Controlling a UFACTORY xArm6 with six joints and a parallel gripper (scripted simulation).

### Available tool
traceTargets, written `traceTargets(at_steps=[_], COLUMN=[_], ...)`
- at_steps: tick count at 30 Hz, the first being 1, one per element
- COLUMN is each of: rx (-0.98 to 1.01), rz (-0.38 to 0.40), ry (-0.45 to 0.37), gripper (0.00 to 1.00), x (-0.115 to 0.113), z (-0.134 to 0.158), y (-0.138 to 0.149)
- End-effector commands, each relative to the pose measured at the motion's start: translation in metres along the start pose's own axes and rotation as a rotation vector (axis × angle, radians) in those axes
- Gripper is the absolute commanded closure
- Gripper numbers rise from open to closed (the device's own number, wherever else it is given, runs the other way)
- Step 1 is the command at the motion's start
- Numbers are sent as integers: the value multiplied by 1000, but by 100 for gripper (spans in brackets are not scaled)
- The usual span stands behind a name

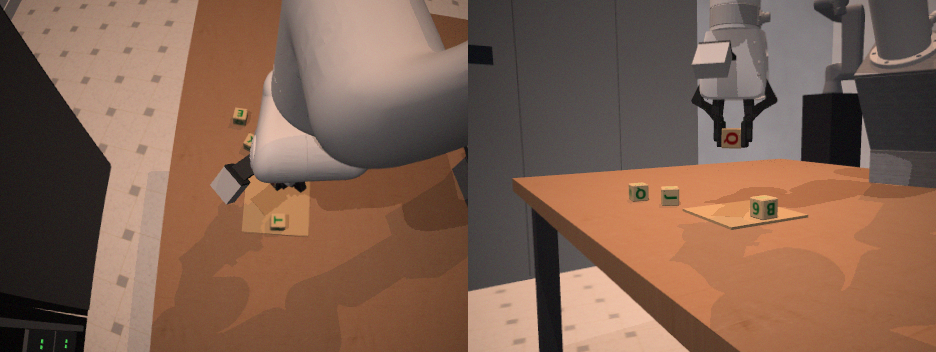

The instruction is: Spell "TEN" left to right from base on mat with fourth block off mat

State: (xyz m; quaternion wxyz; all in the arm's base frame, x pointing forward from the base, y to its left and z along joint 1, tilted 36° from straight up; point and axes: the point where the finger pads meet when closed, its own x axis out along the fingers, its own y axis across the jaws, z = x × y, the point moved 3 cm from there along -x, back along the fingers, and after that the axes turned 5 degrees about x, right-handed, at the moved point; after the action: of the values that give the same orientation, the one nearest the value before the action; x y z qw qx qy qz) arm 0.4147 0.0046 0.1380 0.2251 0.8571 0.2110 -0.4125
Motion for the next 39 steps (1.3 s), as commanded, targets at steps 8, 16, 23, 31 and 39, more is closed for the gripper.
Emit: traceTargets(at_steps=[8,16,23,31,39], rx=[289,453,596,723,923], rz=[-7,-6,-5,-4,-3], ry=[-15,-16,-16,-17,-17], gripper=[73,73,73,73,73], x=[0,0,0,0,0], z=[3,5,7,9,11], y=[4,5,7,8,10])
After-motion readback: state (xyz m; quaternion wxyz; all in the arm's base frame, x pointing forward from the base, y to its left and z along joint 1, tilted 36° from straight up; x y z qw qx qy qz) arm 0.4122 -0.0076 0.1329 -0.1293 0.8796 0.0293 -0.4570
